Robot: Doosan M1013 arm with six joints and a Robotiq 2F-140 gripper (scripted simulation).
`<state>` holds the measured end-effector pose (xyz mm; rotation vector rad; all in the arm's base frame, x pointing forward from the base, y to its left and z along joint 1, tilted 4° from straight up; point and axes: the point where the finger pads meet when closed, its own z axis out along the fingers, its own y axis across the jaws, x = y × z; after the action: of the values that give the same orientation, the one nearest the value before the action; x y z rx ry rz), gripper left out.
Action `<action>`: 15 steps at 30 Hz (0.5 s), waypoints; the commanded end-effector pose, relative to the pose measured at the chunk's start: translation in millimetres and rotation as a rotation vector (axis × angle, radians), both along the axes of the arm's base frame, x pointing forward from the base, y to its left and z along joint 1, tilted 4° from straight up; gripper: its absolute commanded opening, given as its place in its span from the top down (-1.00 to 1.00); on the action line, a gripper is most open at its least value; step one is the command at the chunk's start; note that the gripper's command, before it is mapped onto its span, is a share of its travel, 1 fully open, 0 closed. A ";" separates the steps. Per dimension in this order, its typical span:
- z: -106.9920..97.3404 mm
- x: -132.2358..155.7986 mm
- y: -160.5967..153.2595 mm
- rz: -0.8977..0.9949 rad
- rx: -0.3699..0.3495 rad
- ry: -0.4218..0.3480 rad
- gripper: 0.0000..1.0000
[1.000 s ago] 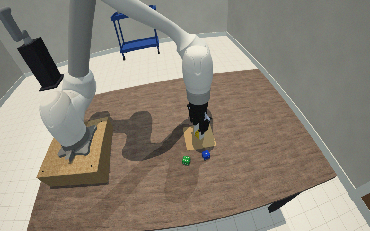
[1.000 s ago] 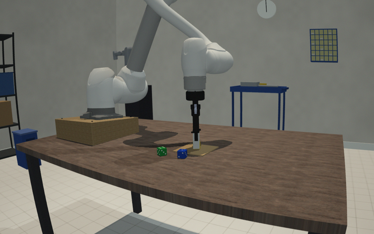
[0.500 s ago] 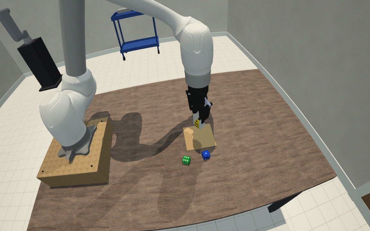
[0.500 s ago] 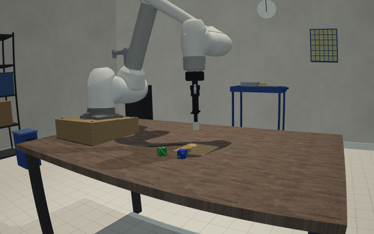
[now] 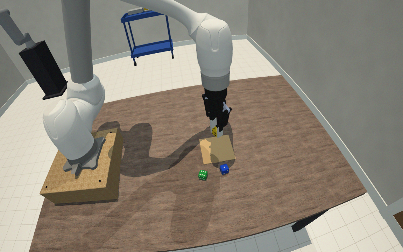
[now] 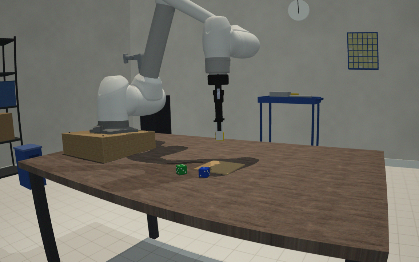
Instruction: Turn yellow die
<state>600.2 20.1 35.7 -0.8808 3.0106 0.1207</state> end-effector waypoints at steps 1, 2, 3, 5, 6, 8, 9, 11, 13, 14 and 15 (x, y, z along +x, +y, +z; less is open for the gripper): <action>-0.5 0.3 0.2 0.000 0.000 0.000 0.68; -2.4 1.1 0.9 -0.001 0.000 0.000 0.68; -5.2 2.3 1.9 -0.003 0.000 0.000 0.68; -11.0 4.7 4.0 -0.006 0.000 0.000 0.68; -12.9 5.5 4.7 -0.007 0.000 0.000 0.68; -14.1 5.9 5.2 -0.008 0.000 0.000 0.68; -14.1 5.9 5.2 -0.008 0.000 0.000 0.68; -14.2 5.9 5.1 -0.009 0.004 -0.007 0.68; -14.6 5.6 4.7 -0.011 0.018 -0.030 0.68; -14.8 5.5 4.2 -0.014 0.028 -0.050 0.68; -14.9 5.4 3.0 -0.018 0.041 -0.077 0.68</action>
<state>605.8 24.5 21.3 -0.8564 2.9863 0.1293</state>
